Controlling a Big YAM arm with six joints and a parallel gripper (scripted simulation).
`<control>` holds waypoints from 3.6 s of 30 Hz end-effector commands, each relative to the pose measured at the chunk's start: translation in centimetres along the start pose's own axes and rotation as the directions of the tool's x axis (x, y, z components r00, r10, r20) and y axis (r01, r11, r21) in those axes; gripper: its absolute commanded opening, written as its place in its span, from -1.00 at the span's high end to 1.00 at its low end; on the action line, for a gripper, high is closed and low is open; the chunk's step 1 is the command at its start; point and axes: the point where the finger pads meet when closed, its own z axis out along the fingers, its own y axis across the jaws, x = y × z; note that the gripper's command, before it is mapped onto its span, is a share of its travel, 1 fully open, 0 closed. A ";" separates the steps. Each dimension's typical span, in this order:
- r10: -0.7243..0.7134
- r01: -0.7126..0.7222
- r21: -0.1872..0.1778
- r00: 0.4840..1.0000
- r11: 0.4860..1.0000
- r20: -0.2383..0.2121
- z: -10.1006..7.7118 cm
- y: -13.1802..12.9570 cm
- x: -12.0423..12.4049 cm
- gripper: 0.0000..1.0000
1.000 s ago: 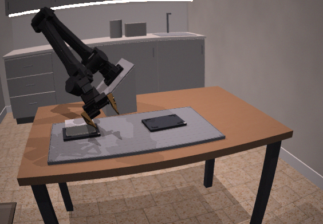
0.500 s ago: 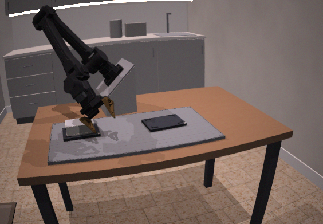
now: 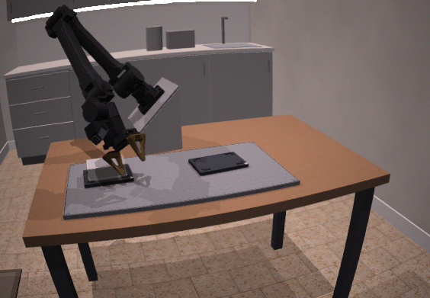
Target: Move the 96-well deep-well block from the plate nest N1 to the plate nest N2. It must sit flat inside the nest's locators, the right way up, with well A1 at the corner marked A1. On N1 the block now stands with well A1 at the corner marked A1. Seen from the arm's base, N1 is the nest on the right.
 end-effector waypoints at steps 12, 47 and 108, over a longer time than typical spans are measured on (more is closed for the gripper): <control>0.355 -0.348 0.196 0.935 0.917 0.004 -3.9 -1.8 -1.4 -1.00; 0.631 -0.661 0.527 0.727 0.535 0.271 -10.9 -8.2 -0.3 -1.00; 0.627 -0.647 0.548 0.734 0.530 0.260 -3.4 -13.8 2.6 -1.00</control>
